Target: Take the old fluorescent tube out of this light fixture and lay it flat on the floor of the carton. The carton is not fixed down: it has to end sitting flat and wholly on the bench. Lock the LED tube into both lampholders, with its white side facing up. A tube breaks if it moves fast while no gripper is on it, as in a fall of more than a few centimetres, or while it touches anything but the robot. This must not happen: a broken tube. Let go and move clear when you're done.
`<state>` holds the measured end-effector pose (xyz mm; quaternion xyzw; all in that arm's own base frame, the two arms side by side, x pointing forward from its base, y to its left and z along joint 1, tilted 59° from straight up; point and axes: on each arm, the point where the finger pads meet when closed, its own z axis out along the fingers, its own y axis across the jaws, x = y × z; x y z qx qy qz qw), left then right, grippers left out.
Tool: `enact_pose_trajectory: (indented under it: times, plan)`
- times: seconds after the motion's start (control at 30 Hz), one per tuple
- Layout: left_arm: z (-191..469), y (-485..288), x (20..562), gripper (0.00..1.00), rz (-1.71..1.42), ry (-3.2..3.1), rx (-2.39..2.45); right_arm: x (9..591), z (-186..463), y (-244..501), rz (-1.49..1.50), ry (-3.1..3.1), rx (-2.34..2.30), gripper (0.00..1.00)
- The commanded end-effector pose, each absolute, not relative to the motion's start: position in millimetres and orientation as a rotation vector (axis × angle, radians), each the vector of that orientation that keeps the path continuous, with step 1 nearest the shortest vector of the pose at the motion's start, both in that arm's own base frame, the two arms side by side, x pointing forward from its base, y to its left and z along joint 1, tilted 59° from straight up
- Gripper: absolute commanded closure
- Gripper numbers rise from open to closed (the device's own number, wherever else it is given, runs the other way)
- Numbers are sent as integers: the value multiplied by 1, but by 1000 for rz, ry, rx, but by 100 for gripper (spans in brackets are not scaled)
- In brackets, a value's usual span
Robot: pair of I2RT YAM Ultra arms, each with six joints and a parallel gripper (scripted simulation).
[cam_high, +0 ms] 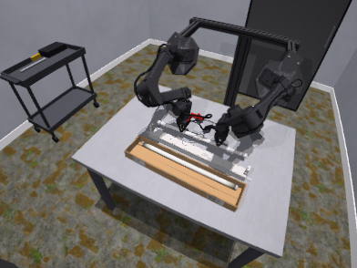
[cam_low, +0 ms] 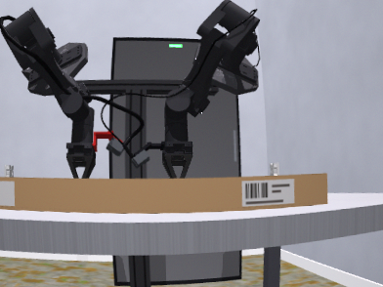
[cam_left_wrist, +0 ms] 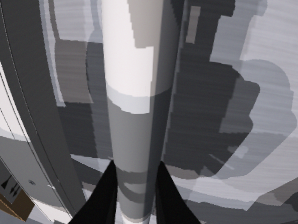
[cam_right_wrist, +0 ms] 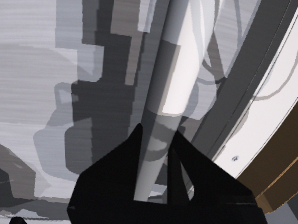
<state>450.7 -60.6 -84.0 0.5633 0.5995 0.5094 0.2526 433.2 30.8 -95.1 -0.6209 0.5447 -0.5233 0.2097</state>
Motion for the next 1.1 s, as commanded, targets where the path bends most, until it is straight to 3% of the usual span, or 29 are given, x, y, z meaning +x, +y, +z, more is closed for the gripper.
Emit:
enact_pose_trajectory:
  times: [0.0,1.07]
  plan:
    - [-86,-65,459,89,1371,1602,1531,432,-112,30,-1429,1509,-1785,89]
    - [-99,-62,469,89,1361,1601,1562,447,-120,29,-1426,1498,-1789,89]
